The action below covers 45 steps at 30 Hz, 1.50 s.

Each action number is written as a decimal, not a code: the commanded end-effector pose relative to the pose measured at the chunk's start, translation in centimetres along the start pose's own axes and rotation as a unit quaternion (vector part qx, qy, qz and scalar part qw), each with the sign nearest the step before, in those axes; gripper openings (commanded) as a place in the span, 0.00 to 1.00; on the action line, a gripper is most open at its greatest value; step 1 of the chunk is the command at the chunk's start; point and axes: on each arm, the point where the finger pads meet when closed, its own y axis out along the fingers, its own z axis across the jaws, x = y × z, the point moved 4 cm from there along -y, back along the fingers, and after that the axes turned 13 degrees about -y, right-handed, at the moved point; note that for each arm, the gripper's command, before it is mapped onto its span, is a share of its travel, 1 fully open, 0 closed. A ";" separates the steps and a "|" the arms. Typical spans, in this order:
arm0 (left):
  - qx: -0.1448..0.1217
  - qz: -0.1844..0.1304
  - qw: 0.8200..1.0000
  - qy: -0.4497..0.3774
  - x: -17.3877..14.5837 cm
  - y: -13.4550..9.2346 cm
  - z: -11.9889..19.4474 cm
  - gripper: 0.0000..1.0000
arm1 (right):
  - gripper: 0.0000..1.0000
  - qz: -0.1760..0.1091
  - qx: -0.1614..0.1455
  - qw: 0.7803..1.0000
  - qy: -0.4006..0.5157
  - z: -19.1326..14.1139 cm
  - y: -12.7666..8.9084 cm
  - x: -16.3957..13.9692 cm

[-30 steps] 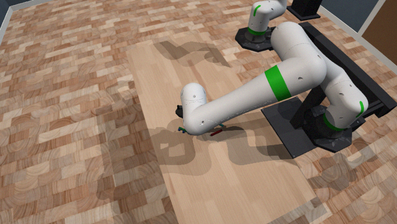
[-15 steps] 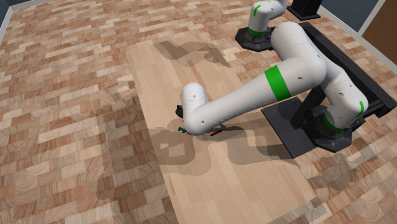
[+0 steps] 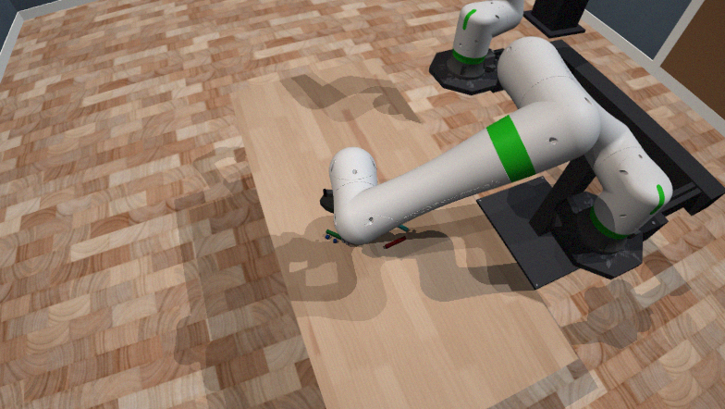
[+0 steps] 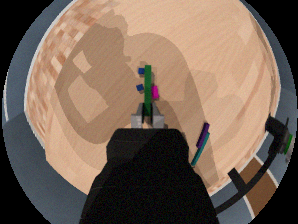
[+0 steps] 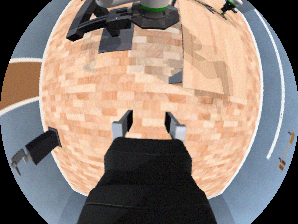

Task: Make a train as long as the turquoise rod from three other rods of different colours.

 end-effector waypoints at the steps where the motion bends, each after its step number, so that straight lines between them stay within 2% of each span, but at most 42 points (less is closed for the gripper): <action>1: 0.000 0.001 1.000 0.000 -0.1 -2.7 0.0 0.24 | 1.00 -0.001 0.000 1.000 0.000 0.0 -0.1 0.0; 3: 0.000 0.001 1.000 0.000 -0.1 -2.7 0.0 0.24 | 1.00 -0.001 0.000 1.000 0.000 0.0 -0.1 0.0; 9: 0.000 0.001 1.000 0.000 -0.1 -7.1 0.0 0.24 | 1.00 -0.001 0.000 1.000 0.000 0.0 -0.1 0.0; 13: 0.000 0.001 1.000 0.000 -0.1 -8.6 0.0 0.24 | 1.00 -0.001 0.000 1.000 0.000 0.0 -0.1 0.0; 25: 0.000 0.001 1.000 0.000 0.0 -8.8 0.1 0.24 | 1.00 -0.001 0.000 1.000 0.000 0.0 -0.1 0.0; 29: 0.000 0.001 1.000 0.000 2.9 -8.8 3.4 0.24 | 1.00 -0.001 0.000 1.000 0.000 0.0 -0.1 0.0; 34: 0.000 0.001 1.000 0.000 5.2 -8.8 5.7 0.24 | 1.00 -0.001 0.000 1.000 0.000 0.0 -0.1 0.0; 45: 0.000 0.001 1.000 0.000 5.4 -8.8 5.8 0.24 | 1.00 -0.001 0.000 1.000 0.000 0.0 -0.1 0.0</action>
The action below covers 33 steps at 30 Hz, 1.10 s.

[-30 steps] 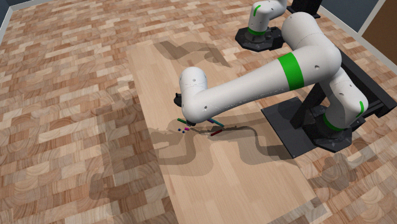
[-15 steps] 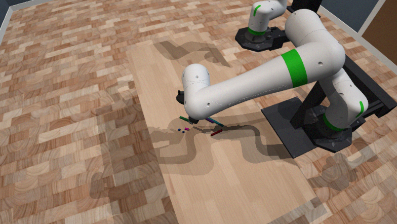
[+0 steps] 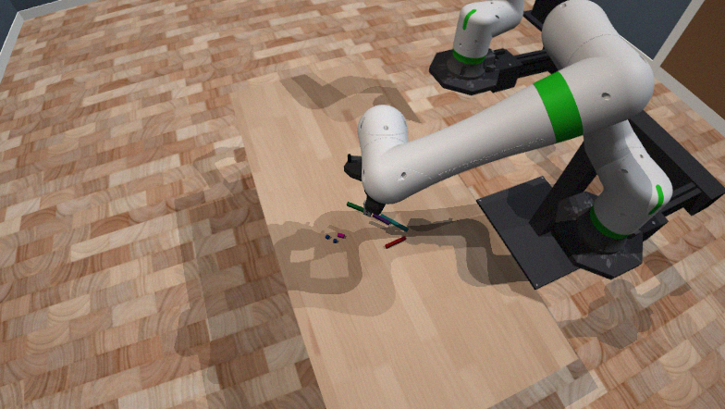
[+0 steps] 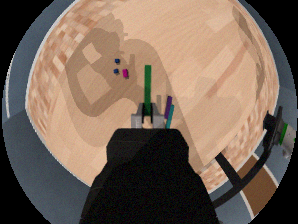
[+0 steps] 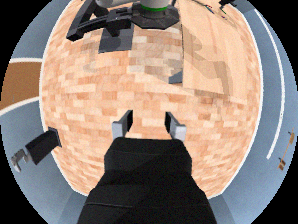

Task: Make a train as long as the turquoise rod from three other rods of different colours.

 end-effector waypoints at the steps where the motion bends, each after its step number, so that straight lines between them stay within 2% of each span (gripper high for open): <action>1: 0.000 0.001 1.000 0.000 -0.1 -0.1 0.0 0.24 | 1.00 -0.001 0.000 1.000 0.000 0.0 -0.1 0.0; 12: 0.000 0.002 1.000 0.000 0.0 0.6 0.0 0.24 | 1.00 -0.001 0.000 1.000 0.000 0.0 -0.1 0.0; 24: 0.000 0.002 1.000 0.000 0.0 5.4 0.0 0.24 | 1.00 -0.001 0.000 1.000 0.000 0.0 -0.1 0.0; 26: 0.000 0.002 1.000 0.000 0.0 5.4 0.0 0.24 | 1.00 -0.001 0.000 1.000 0.000 0.0 -0.1 0.0; 33: 0.000 0.002 1.000 0.000 0.0 7.8 0.0 0.24 | 1.00 -0.001 0.000 1.000 0.000 0.0 -0.1 0.0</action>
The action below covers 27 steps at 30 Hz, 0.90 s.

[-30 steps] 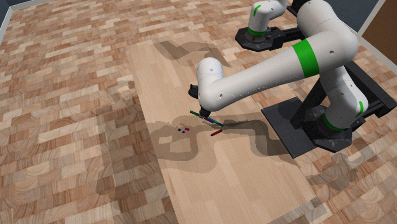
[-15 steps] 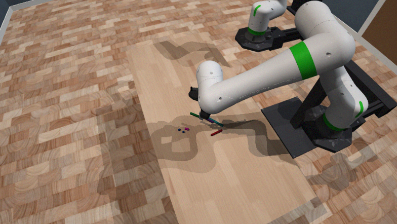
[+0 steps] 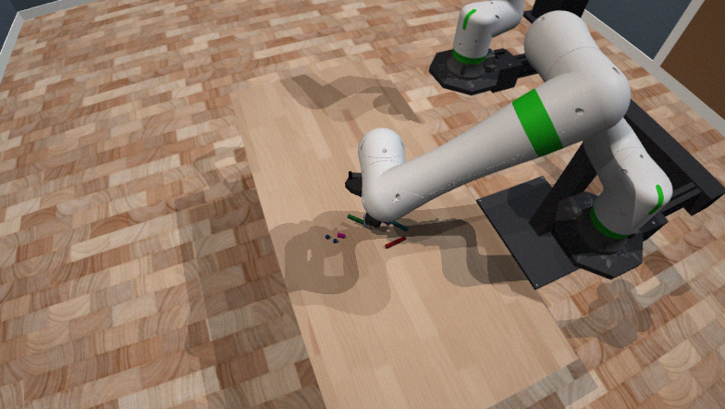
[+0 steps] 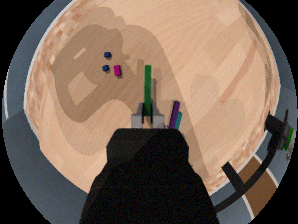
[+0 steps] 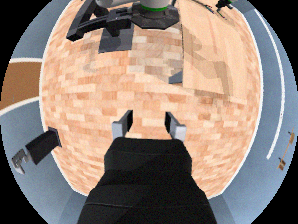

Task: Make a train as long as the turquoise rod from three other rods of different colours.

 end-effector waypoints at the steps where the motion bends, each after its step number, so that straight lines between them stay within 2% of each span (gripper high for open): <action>1: 0.000 0.001 1.000 0.000 -0.1 1.2 0.0 0.24 | 1.00 -0.001 0.000 1.000 0.000 0.0 -0.1 0.0; 7: 0.000 0.001 1.000 0.000 -0.1 1.8 0.0 0.24 | 1.00 -0.001 0.000 1.000 0.000 0.0 -0.1 0.0; 27: 0.000 0.001 1.000 0.000 -0.1 1.8 0.0 0.24 | 1.00 -0.001 0.000 1.000 0.000 0.0 -0.1 0.0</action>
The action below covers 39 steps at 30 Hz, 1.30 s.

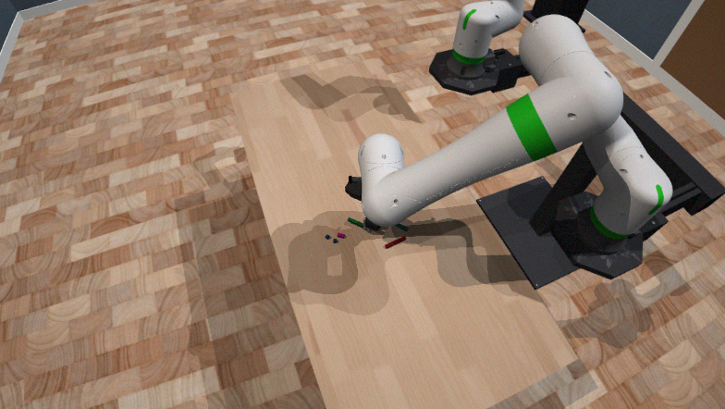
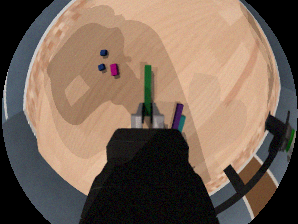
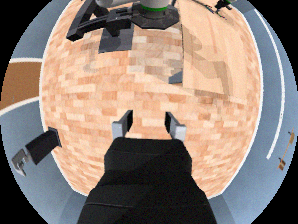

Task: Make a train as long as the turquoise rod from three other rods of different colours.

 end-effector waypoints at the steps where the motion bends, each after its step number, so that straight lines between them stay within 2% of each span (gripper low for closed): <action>1: 0.000 0.001 1.000 0.000 -0.1 -0.1 0.0 0.24 | 1.00 -0.001 0.000 1.000 0.000 0.0 -0.1 0.0; 22: 0.000 0.001 1.000 0.000 -0.1 -0.1 0.0 0.24 | 1.00 -0.001 0.000 1.000 0.000 0.0 -0.1 0.0; 39: 0.000 0.001 1.000 0.000 -0.1 1.0 0.0 0.24 | 1.00 -0.001 0.000 1.000 0.000 0.0 -0.1 0.0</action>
